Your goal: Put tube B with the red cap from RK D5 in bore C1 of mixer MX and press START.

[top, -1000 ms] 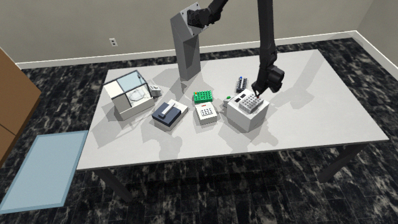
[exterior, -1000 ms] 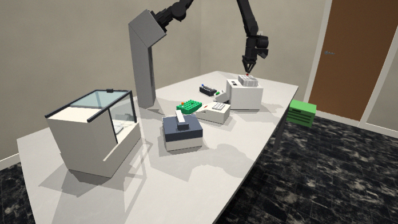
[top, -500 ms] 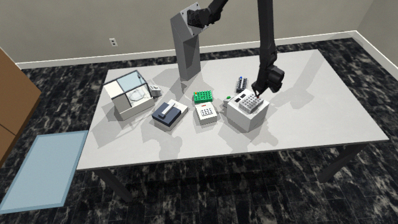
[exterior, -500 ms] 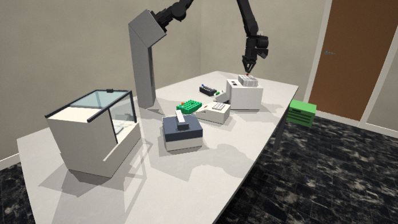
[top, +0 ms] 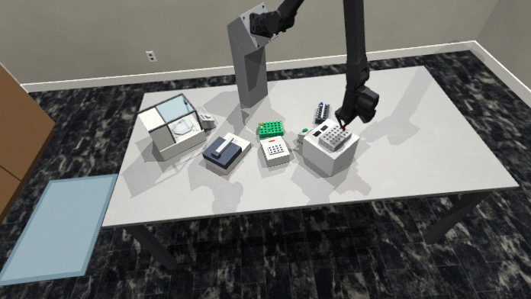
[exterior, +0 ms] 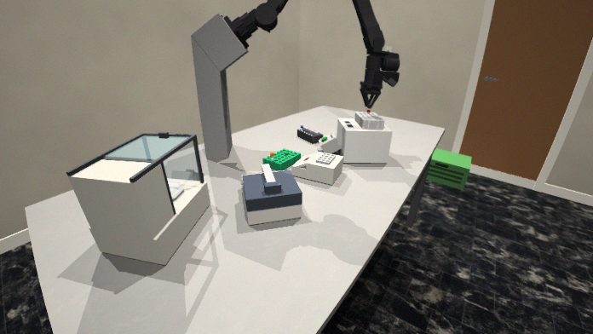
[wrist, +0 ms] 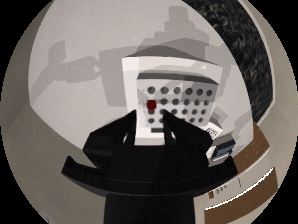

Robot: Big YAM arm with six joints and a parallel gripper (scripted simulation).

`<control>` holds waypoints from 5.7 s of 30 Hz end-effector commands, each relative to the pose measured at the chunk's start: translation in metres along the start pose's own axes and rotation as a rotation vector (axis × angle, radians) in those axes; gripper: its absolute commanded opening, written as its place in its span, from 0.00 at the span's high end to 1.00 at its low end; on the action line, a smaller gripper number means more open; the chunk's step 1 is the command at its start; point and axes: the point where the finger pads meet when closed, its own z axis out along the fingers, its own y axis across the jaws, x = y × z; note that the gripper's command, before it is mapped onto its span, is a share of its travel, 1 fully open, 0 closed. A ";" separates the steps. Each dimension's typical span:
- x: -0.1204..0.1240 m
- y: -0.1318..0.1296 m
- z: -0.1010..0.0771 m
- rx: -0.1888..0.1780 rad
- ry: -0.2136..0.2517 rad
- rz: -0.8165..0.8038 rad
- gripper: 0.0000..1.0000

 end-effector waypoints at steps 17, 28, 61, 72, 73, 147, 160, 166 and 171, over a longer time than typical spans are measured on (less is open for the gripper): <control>-0.014 -0.005 -0.046 0.010 -0.040 -0.009 0.64; -0.016 -0.001 -0.041 0.002 -0.040 -0.005 0.64; -0.016 -0.001 -0.041 0.002 -0.040 -0.005 0.64; 0.004 -0.010 -0.035 0.007 -0.043 0.028 1.00; 0.010 -0.011 -0.032 0.007 -0.038 0.028 1.00; 0.183 -0.048 0.042 0.001 -0.018 0.139 1.00; 0.183 -0.048 0.042 0.001 -0.018 0.139 1.00; 0.204 -0.043 0.045 -0.005 -0.157 0.087 1.00; 0.214 -0.043 0.044 -0.005 -0.280 0.053 1.00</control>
